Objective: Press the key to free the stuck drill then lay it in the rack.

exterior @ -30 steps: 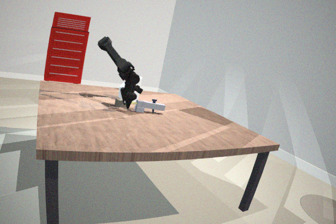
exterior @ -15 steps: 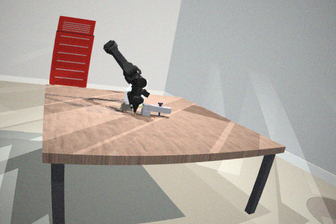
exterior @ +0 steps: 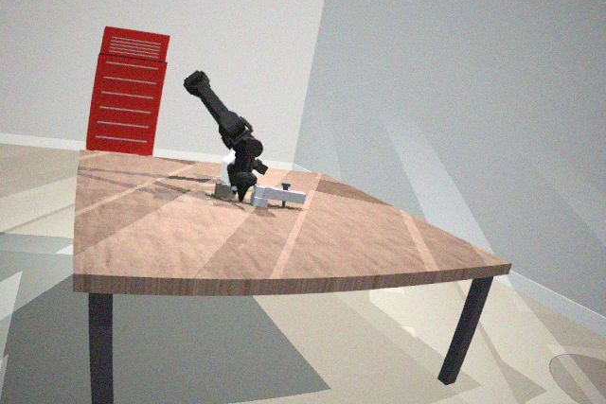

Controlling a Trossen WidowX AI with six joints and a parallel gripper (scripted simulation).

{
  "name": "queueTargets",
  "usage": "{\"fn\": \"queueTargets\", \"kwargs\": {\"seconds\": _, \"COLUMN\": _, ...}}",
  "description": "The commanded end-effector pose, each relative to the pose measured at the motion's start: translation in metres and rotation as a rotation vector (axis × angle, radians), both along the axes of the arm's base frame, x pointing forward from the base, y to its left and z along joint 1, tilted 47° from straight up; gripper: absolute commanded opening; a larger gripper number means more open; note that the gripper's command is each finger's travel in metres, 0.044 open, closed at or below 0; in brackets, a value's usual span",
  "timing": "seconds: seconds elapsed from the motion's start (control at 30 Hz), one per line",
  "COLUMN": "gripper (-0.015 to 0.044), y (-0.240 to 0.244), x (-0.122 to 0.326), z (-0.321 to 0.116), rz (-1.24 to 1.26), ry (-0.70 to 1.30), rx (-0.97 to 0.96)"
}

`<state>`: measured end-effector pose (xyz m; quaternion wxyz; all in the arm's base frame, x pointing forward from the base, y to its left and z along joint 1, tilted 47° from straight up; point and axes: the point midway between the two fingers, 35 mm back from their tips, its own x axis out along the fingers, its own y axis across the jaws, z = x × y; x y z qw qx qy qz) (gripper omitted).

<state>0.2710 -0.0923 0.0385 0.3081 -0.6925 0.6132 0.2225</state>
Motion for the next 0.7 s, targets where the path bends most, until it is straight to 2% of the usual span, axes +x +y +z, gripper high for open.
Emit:
{"fn": "queueTargets", "kwargs": {"seconds": 0.0, "gripper": 0.044, "y": 0.0001, "x": -0.0008, "z": -0.0031, "rz": -0.004, "ry": 0.002, "rx": 0.0}}
{"fn": "queueTargets", "kwargs": {"seconds": 0.23, "gripper": 0.044, "y": 0.0003, "x": -0.0012, "z": -0.0052, "rz": -0.004, "ry": 0.002, "rx": 0.0}}
{"fn": "queueTargets", "kwargs": {"seconds": 0.67, "gripper": 0.0099, "y": 0.0004, "x": 0.0, "z": -0.0026, "rz": 0.0, "ry": 0.0, "rx": 0.0}}
